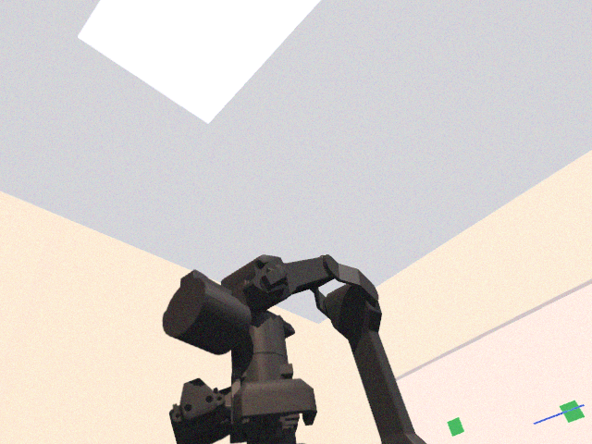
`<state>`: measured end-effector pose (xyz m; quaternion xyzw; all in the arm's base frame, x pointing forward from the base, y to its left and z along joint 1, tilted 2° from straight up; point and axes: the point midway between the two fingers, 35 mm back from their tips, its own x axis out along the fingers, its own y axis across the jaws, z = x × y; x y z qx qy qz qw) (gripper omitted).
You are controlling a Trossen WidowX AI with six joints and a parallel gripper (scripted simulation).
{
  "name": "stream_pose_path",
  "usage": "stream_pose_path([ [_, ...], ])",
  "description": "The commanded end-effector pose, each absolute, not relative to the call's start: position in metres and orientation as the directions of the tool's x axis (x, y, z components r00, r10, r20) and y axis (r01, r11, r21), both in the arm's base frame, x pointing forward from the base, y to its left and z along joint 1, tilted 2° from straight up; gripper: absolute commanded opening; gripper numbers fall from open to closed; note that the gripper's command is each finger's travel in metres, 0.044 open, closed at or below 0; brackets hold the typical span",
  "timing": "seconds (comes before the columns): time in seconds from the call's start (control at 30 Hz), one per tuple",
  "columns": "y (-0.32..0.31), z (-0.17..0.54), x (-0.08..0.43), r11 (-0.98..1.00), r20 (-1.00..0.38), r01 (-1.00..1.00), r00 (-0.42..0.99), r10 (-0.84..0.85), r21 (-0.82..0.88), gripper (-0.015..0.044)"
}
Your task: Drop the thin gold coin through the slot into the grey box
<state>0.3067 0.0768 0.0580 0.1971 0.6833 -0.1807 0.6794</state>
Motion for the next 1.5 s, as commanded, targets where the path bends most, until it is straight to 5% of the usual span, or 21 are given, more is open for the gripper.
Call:
stream_pose_path([
  [0.0, 0.066, 0.057, 0.303, 0.858, -1.000, 0.513, -0.001, 0.018, 0.015, 0.0000],
  [1.47, 0.025, 0.054, 0.289, 0.859, -1.000, 0.511, 0.002, 0.019, 0.018, 0.0000],
])
